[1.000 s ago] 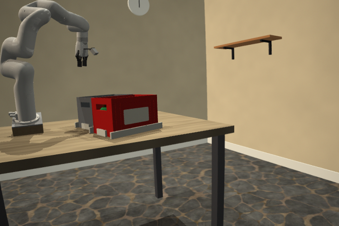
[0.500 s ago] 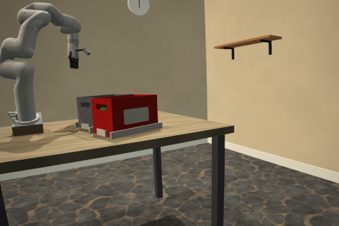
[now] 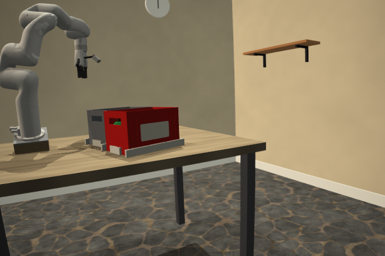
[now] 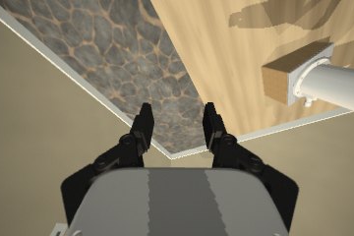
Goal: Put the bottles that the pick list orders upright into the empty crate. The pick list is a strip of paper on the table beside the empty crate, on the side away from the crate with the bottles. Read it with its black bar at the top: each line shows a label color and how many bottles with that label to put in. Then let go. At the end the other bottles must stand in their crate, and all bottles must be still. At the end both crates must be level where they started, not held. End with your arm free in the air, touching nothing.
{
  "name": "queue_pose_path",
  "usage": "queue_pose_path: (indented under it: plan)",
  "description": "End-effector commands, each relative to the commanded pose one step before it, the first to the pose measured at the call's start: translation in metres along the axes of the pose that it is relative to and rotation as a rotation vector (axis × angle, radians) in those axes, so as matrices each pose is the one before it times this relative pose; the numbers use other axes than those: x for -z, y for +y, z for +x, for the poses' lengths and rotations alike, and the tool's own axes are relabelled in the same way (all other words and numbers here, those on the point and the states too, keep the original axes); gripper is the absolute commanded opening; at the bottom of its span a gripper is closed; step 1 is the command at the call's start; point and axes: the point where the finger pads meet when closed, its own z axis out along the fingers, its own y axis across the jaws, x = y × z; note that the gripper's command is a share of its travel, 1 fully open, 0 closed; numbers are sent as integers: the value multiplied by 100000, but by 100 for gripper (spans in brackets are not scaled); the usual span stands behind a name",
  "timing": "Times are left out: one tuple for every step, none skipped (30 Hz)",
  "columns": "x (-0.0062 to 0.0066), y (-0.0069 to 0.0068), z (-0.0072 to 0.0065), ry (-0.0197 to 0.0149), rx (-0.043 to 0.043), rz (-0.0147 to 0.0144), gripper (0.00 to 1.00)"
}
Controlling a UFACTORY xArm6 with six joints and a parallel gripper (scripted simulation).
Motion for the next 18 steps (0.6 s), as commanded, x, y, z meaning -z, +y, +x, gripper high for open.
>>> queue_pose_path:
  plan:
    - [198,-62,-7,38,5,456,65]
    - [0,0,0,0,0,0,65]
    - [0,0,0,0,0,0,65]
    - [0,0,0,0,0,0,65]
    - [0,0,0,0,0,0,65]
    - [3,1,9,-5,-17,9,65]
    - [0,0,-2,1,3,-1,65]
    - [0,0,0,0,0,0,65]
    - [0,0,0,0,0,0,65]
    - [-203,99,439,8,3347,-8,65]
    - [-201,115,443,4,3333,-1,65]
    - [-201,131,439,4,3333,-1,65]
    - [-201,146,434,4,3333,-1,65]
    - [-202,160,429,4,3333,-1,65]
    - [-202,174,424,4,3333,-1,65]
    - [-202,189,418,10,2590,-8,65]
    - [-200,196,409,17,2386,-21,65]
    - [-204,212,413,17,2551,-27,65]
